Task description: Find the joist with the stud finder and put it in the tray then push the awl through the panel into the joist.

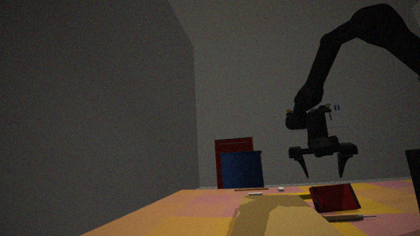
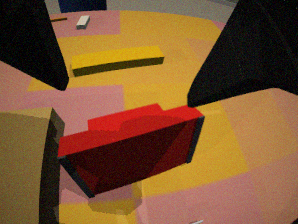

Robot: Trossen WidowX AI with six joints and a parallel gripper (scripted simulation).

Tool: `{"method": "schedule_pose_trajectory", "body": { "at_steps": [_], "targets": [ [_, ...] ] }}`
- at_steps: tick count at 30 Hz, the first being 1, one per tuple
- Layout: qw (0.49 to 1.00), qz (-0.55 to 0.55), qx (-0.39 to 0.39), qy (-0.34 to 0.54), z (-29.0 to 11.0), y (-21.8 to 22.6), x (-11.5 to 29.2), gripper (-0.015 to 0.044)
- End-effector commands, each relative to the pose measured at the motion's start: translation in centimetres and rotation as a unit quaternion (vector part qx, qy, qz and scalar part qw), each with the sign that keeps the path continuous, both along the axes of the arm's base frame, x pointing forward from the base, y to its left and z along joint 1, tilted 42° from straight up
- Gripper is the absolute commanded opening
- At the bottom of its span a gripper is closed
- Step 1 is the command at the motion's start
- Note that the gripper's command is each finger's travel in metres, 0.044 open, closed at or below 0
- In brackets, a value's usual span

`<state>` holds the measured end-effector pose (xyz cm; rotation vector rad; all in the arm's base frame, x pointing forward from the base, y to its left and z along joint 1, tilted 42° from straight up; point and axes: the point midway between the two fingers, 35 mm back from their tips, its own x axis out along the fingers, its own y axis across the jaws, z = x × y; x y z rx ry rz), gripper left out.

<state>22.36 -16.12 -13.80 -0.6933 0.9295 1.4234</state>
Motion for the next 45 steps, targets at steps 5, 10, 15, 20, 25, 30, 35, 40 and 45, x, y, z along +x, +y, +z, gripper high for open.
{"method": "schedule_pose_trajectory", "body": {
  "at_steps": [5,10,15,20,25,30,35,40,45],
  "targets": [
    [0.968,0.162,0.152,-0.119,-2.2,-0.1,-0.1,0.0440],
    [0.968,0.162,0.152,-0.119,-2.2,-0.1,-0.1,0.0440],
    [0.968,0.162,0.152,-0.119,-2.2,-0.1,-0.1,0.0440],
    [0.968,0.162,0.152,-0.119,-2.4,0.0,-0.1,0.0440],
    [0.968,0.162,0.152,-0.119,-3.1,0.6,-0.1,0.0440],
    [0.968,0.162,0.152,-0.119,-3.7,1.1,-0.2,0.0440],
    [0.968,0.161,0.152,-0.119,-4.3,1.6,-0.2,0.0440],
    [0.968,0.161,0.153,-0.119,-4.9,2.2,-0.3,0.0440],
    [0.968,0.161,0.153,-0.119,-5.5,2.7,-0.4,0.0440]
  ]
}}
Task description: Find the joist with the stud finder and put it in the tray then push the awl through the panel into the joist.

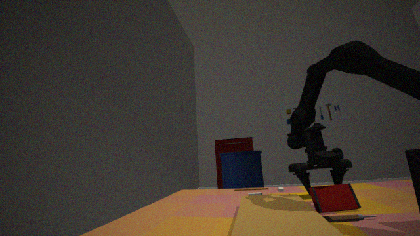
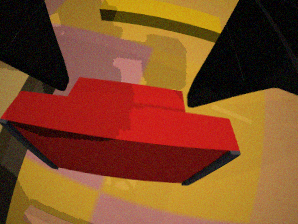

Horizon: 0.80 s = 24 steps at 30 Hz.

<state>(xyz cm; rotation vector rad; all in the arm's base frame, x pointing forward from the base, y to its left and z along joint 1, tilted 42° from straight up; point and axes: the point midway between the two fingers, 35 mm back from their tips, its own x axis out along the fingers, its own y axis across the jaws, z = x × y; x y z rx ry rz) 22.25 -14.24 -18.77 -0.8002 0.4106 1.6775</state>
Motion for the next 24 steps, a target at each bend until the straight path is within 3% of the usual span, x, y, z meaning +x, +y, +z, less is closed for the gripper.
{"method": "schedule_pose_trajectory", "body": {
  "at_steps": [1,6,21,24],
  "targets": [
    [1.000,-0.001,0.006,0.004,-0.63,0.94,-0.27,0.0440],
    [1.000,-0.001,0.006,0.004,-1.03,1.32,-0.34,0.0440],
    [1.000,-0.001,0.006,0.004,-1.03,1.32,-0.34,0.0340],
    [1.000,-0.001,0.006,0.004,-0.84,1.13,-0.30,0.0261]
  ]
}}
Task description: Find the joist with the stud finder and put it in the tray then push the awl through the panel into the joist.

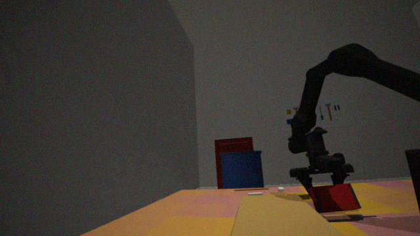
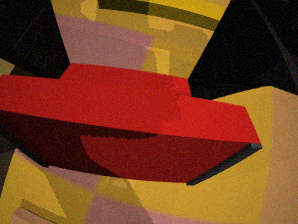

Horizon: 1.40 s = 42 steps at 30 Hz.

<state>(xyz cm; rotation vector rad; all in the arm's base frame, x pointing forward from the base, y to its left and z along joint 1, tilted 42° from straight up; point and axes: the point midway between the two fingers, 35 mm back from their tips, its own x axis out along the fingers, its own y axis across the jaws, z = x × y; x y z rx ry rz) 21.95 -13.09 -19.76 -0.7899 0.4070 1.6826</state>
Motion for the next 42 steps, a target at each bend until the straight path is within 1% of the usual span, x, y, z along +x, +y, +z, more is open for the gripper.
{"method": "schedule_pose_trajectory", "body": {
  "at_steps": [1,10,21,42],
  "targets": [
    [1.000,-0.002,0.002,0.001,0.3,-0.1,0.0,0.0235],
    [1.000,-0.002,0.001,0.002,2.1,-1.8,0.3,0.0000],
    [1.000,-0.002,0.001,0.002,4.4,-3.8,0.4,0.0000],
    [1.000,-0.006,-0.027,-0.004,4.4,-3.6,0.3,0.0000]
  ]
}}
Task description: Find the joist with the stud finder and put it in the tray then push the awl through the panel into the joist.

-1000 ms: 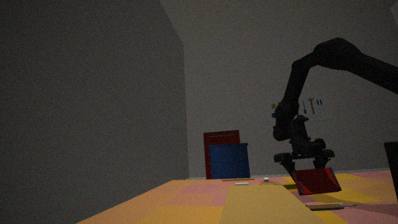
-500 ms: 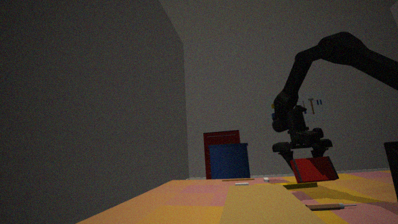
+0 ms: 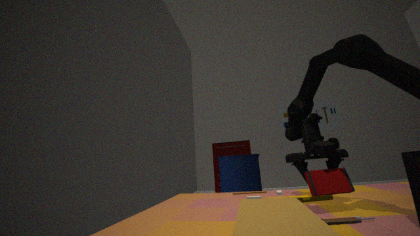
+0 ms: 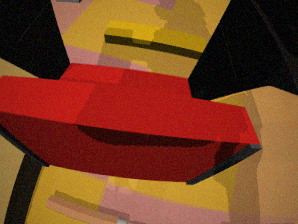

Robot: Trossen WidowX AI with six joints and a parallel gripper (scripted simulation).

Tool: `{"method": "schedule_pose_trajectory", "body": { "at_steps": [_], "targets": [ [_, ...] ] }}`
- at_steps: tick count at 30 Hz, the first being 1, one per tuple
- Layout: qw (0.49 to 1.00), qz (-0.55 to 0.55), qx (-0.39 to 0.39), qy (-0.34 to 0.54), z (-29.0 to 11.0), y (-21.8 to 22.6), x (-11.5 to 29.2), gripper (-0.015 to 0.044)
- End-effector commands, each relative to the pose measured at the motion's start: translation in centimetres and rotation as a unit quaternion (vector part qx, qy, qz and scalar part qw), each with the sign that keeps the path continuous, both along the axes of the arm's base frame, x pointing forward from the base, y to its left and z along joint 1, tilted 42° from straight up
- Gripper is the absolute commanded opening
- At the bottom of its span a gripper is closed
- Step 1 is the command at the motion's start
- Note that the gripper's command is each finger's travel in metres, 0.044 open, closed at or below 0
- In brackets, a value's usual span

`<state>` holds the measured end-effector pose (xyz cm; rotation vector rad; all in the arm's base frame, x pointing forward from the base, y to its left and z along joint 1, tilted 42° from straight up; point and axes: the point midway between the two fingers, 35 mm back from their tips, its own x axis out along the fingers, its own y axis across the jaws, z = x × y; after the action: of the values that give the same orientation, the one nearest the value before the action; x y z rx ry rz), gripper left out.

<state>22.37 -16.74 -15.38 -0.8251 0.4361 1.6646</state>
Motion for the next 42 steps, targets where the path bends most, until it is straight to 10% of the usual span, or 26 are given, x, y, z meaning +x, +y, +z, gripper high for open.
{"method": "schedule_pose_trajectory", "body": {
  "at_steps": [1,42],
  "targets": [
    [1.000,-0.001,-0.009,0.001,0.04,0.11,-0.11,0.0000],
    [0.996,-0.011,-0.082,-0.017,0.02,0.63,-0.24,0.0000]
  ]
}}
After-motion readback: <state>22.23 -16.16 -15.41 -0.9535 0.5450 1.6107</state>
